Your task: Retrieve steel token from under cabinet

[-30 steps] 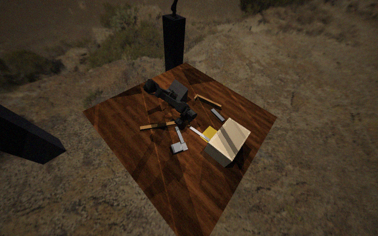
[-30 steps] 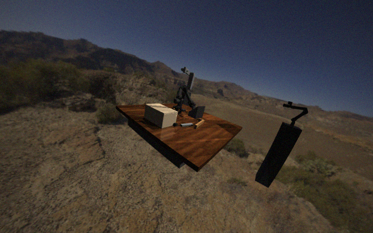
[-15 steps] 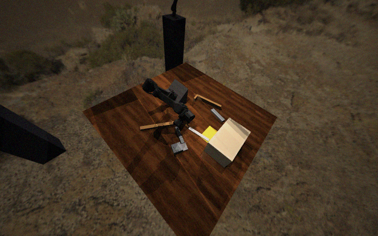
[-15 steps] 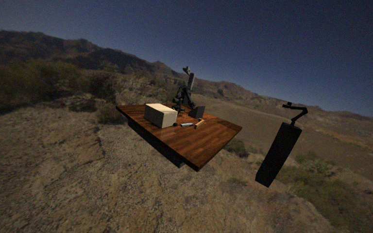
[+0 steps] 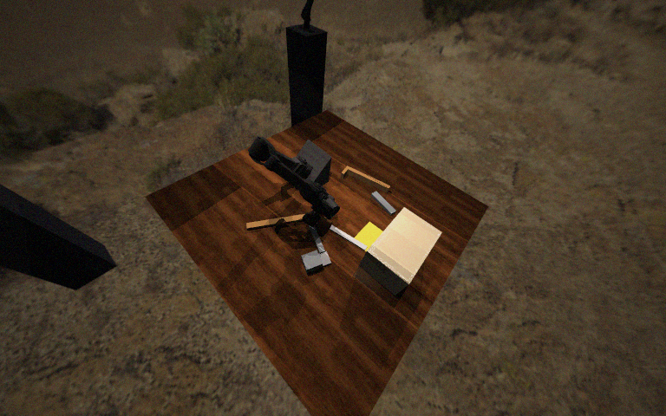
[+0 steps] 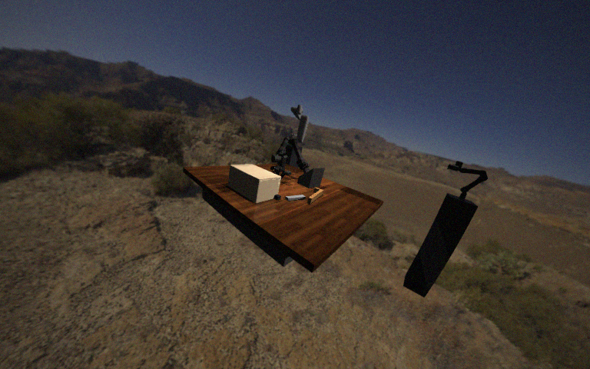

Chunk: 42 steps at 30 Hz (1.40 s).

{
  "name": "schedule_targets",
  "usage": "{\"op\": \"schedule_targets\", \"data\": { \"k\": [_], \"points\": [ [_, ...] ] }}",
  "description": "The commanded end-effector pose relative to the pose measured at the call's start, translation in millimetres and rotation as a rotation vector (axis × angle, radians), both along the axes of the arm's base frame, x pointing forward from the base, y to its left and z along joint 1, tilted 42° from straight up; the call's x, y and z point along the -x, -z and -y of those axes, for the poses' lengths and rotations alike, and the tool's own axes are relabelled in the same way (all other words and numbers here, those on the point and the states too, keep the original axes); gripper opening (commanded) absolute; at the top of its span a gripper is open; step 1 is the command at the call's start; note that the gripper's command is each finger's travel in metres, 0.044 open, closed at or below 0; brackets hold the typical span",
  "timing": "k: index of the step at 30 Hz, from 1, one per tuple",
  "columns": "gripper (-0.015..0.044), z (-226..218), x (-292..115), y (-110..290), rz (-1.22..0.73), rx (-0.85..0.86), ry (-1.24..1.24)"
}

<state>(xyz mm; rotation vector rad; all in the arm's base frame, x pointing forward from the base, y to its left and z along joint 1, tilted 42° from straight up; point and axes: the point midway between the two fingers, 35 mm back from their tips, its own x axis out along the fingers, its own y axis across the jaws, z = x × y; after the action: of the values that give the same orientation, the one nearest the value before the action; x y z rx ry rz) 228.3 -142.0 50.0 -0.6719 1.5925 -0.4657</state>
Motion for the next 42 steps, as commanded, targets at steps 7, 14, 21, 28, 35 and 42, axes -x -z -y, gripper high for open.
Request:
{"op": "schedule_targets", "data": {
  "k": [7,14,21,28,35,42],
  "points": [
    [0.0131,1.4,0.1,-1.5,0.001,0.001,0.001],
    [0.0200,1.5,0.0,-1.6,0.002,0.001,0.001],
    [0.0270,2.2,-0.5,-0.5,0.004,0.006,0.000],
    [0.0270,2.5,-1.1,-0.6,0.006,0.006,0.002],
    [0.0270,4.6,4.4,1.9,0.003,0.006,-0.001],
    [0.0139,3.7,-0.1,-0.1,0.012,0.005,-0.001]
  ]
}}
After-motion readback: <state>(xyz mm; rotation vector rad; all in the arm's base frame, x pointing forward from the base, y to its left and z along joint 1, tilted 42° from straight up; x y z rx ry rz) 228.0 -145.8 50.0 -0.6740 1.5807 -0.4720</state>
